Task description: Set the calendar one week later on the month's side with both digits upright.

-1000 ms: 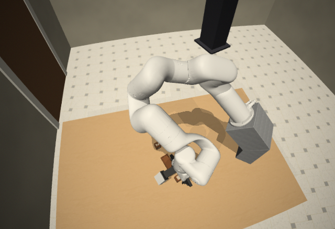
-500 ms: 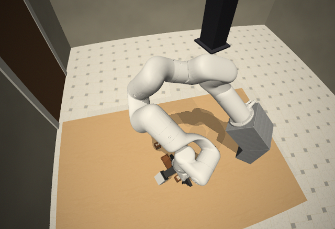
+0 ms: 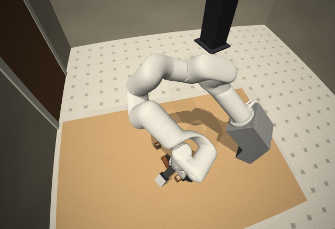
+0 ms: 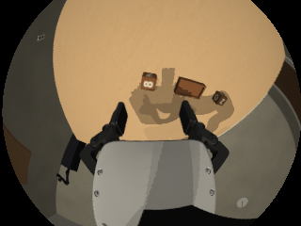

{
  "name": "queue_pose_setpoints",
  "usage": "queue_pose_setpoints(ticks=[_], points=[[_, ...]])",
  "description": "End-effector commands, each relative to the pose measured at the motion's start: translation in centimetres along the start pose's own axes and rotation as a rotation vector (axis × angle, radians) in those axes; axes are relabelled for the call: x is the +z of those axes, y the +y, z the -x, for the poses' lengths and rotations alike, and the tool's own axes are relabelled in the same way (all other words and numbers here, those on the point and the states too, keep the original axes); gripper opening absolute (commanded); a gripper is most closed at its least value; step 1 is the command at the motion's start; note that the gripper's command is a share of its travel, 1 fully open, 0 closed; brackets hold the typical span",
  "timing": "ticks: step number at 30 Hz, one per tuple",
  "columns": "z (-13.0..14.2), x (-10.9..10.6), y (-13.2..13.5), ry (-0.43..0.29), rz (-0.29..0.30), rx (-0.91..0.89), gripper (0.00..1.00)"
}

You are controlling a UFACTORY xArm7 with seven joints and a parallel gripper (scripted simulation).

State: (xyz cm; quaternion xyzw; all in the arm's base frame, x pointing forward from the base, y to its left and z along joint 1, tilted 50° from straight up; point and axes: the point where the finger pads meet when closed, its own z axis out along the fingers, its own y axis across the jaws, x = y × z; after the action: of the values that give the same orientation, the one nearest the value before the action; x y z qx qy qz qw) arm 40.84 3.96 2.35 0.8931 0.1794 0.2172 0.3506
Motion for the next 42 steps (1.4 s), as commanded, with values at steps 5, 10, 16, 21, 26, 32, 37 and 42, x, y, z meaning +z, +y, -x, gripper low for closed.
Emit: queue_pose_setpoints(ticks=[5,10,16,21,26,32,37,42], points=[[0.0,0.1,1.4,-0.014,-0.029,-0.259,1.0],[0.0,0.2,2.0,-0.013,-0.038,-0.363,1.0],[0.1,0.4,3.1,-0.009,-0.052,-0.536,1.0],[0.2,0.4,3.9,-0.005,-0.06,-0.661,1.0],[0.3,0.5,4.8,0.002,-0.066,-0.794,1.0],[0.4,0.6,6.0,0.012,-0.072,-0.966,1.0],[0.5,0.7,7.0,0.02,-0.074,-1.104,1.0],[0.6,0.7,7.6,0.025,-0.074,-1.187,1.0]])
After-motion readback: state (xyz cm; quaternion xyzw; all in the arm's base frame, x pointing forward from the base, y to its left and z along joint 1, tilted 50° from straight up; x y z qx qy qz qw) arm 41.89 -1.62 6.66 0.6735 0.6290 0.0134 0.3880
